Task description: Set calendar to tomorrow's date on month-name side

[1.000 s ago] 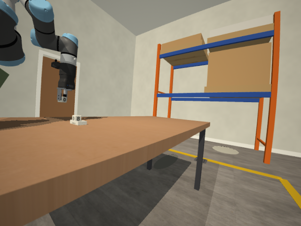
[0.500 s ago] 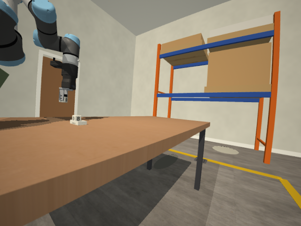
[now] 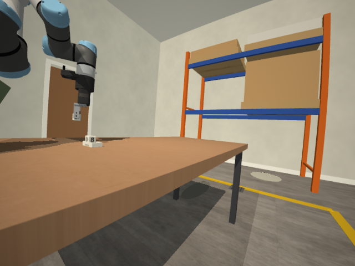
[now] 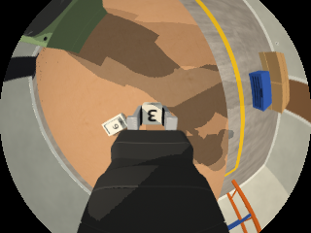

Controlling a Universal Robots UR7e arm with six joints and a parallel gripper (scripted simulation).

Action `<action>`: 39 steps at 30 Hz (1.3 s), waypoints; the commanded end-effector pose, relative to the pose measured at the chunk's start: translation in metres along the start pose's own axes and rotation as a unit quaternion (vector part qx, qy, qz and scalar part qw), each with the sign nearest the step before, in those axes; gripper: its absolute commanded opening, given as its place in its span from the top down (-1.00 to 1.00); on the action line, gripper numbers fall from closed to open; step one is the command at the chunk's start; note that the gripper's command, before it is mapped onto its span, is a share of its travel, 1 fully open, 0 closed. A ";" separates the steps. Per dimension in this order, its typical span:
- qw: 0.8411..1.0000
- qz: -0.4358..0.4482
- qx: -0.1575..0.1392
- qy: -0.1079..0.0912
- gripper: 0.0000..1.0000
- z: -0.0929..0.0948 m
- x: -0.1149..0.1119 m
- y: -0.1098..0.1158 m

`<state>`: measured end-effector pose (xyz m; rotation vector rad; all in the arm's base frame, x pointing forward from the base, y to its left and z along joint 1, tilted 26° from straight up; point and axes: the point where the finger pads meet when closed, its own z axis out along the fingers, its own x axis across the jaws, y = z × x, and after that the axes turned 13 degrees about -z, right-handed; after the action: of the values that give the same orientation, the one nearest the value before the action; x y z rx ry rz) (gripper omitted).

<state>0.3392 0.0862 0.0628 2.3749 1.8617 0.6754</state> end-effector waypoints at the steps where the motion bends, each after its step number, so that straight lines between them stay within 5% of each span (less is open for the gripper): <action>1: 0.997 -0.078 -0.002 0.006 -0.14 -0.001 -0.007 0.006; 16: 0.973 -0.229 -0.003 0.006 -0.14 0.000 -0.019 0.015; 39: 0.971 -0.240 -0.003 0.005 -0.14 0.000 -0.020 0.015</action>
<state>0.3477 0.0653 0.0603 1.8003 2.3076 0.6348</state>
